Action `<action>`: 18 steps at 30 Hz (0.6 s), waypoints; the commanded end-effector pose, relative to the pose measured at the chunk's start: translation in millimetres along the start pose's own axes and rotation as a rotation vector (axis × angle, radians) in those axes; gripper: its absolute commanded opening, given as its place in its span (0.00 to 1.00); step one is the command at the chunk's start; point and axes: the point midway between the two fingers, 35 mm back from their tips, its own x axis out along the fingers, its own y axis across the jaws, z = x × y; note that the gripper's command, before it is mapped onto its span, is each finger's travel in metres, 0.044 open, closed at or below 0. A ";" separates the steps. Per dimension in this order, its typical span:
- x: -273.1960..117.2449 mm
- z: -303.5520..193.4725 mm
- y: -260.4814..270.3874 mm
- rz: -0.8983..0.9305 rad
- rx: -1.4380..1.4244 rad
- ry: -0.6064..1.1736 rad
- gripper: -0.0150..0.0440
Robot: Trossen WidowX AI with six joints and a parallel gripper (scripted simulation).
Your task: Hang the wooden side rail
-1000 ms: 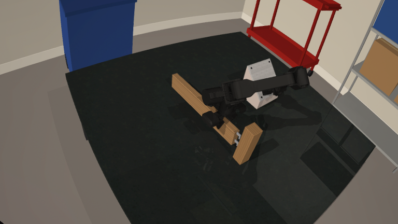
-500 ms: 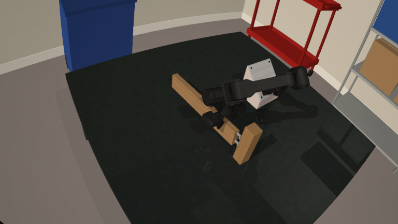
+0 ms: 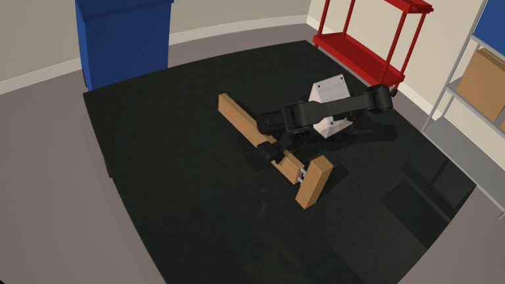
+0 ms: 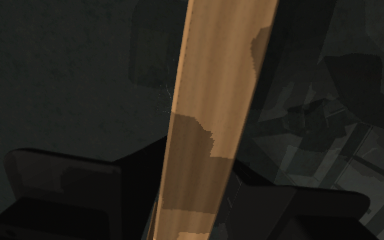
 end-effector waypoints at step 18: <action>-5.8 -4.5 2.9 0.018 -0.001 -0.001 0.25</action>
